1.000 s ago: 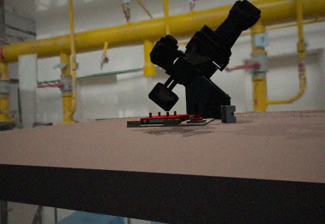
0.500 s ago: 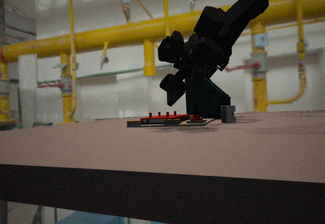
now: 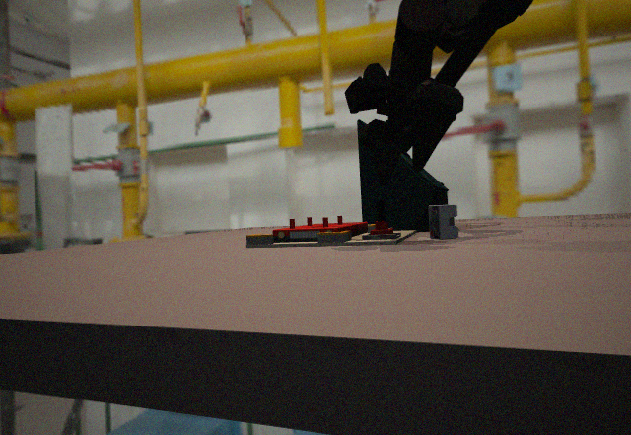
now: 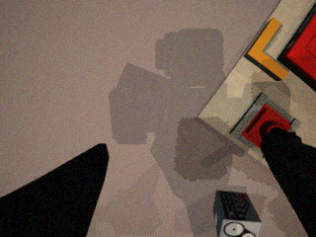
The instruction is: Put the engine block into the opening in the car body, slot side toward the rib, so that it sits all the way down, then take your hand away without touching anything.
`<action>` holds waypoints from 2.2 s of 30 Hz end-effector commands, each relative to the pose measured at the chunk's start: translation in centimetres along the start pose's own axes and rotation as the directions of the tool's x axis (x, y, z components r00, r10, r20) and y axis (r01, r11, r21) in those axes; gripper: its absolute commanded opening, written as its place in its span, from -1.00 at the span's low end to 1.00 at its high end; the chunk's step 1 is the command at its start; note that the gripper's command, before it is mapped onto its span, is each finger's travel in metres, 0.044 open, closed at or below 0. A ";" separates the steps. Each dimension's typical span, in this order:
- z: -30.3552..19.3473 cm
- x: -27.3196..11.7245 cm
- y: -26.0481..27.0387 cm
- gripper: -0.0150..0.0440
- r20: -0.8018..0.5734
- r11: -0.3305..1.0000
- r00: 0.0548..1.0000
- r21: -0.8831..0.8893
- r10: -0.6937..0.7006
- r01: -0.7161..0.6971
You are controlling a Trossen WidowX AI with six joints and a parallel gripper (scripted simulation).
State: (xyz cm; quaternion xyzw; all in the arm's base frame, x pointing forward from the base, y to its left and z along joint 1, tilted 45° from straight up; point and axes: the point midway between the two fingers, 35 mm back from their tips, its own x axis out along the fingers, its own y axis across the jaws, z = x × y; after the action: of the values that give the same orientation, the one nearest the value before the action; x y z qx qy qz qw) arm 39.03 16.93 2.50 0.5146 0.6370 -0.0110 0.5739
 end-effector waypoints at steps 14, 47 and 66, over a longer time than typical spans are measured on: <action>-7.4 -5.7 -3.5 1.00 -0.251 0.982 0.958 0.088 -0.138 0.164; -9.5 1.8 -4.5 1.00 -0.252 0.983 0.958 0.089 -0.137 0.164; -10.4 4.6 -5.1 1.00 -0.255 0.983 0.958 0.090 -0.135 0.162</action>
State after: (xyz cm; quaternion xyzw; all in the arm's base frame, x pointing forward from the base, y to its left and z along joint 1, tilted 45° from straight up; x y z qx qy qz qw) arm 29.36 23.56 0.55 0.4946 0.7365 -0.0184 0.4611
